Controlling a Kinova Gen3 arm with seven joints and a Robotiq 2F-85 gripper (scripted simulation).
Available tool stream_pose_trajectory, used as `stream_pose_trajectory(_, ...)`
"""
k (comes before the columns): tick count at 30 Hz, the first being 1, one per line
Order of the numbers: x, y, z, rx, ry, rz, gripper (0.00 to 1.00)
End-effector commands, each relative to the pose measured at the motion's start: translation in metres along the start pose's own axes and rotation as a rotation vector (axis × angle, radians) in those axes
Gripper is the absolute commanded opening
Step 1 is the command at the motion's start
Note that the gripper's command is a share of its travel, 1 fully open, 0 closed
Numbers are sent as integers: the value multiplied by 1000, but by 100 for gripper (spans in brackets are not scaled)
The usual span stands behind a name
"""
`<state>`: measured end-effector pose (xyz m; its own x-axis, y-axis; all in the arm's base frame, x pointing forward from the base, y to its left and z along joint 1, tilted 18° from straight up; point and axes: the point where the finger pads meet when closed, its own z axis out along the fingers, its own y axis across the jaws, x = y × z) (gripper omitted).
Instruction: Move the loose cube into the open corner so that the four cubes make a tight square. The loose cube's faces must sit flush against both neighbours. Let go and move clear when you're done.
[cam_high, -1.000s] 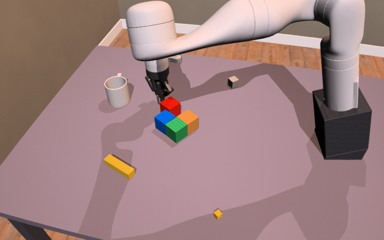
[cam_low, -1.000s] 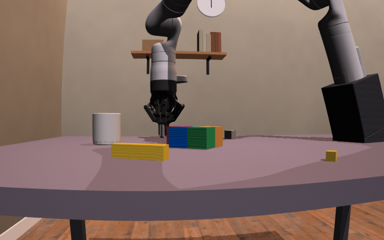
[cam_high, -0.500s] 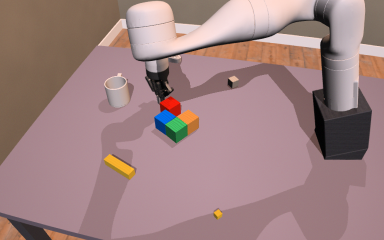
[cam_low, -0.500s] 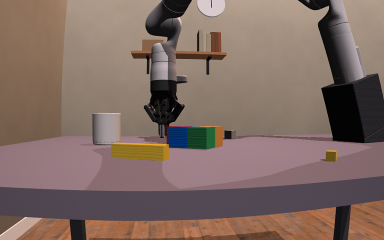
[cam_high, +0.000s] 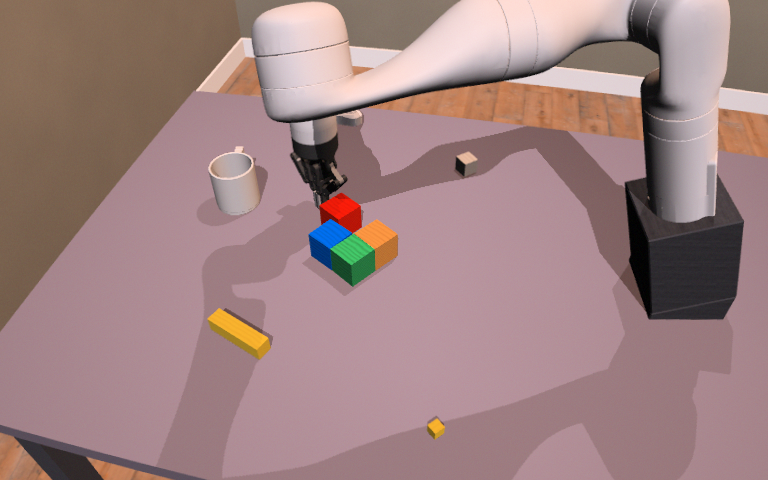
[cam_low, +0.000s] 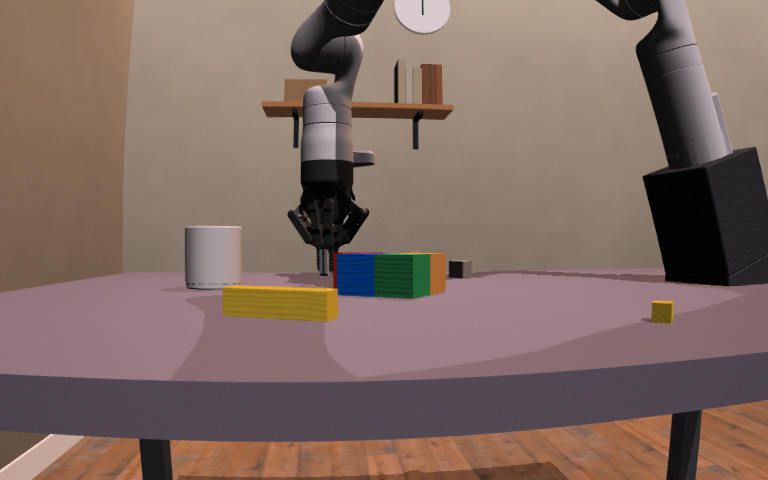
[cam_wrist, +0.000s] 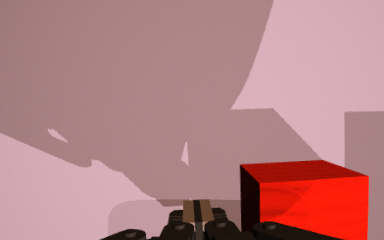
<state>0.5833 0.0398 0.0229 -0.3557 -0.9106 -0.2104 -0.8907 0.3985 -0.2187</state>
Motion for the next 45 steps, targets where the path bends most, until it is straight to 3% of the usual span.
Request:
stream_pose_trajectory(1, 0, -4, 0, 10, -2, -10, 10)
stream_pose_trajectory(45, 1, 3, 0, 8, 0, -7, 10)
